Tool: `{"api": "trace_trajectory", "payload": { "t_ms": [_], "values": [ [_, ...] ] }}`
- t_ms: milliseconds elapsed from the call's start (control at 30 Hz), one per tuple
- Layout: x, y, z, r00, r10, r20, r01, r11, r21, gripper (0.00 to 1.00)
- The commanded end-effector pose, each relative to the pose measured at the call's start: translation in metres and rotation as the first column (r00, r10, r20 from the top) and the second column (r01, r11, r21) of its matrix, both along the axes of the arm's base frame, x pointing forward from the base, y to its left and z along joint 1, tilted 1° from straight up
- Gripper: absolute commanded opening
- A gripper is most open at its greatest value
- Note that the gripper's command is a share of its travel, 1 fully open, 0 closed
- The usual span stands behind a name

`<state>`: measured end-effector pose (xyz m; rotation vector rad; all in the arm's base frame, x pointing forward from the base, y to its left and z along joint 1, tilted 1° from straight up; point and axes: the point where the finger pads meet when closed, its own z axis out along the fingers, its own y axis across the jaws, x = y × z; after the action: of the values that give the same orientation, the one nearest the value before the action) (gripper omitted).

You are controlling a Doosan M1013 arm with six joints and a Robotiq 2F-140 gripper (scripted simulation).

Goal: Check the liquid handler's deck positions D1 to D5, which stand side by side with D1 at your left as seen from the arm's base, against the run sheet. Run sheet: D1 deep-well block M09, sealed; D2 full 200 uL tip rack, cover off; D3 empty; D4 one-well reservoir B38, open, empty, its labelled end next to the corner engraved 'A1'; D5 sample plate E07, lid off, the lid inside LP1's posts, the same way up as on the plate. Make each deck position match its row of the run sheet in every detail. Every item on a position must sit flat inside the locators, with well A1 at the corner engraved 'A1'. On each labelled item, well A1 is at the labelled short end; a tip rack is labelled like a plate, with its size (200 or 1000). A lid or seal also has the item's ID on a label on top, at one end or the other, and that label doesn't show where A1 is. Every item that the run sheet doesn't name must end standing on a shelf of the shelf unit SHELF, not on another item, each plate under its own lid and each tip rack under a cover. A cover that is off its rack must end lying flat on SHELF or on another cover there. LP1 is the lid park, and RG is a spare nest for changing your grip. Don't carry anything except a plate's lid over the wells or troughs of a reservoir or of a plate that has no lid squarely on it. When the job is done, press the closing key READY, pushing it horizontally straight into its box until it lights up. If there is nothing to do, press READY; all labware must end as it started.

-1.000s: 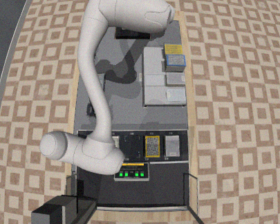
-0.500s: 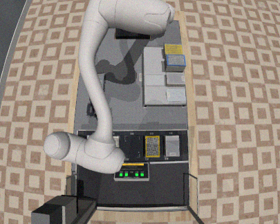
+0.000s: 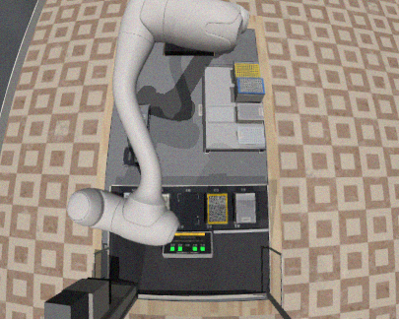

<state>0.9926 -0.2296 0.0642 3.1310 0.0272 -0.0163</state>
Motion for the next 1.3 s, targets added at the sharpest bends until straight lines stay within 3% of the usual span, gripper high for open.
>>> {"api": "trace_trajectory", "payload": {
  "t_ms": [0, 300, 1267],
  "values": [
    [-0.001, -0.003, -0.010, 1.000, -0.005, -0.004, 0.005, 1.000, -0.002, 0.79],
    [-0.001, -0.003, -0.024, 1.000, -0.005, -0.004, 0.005, 1.000, -0.002, 0.79],
    [0.000, -0.003, -0.022, 1.000, -0.005, -0.003, 0.005, 1.000, -0.002, 0.79]
  ]
}}
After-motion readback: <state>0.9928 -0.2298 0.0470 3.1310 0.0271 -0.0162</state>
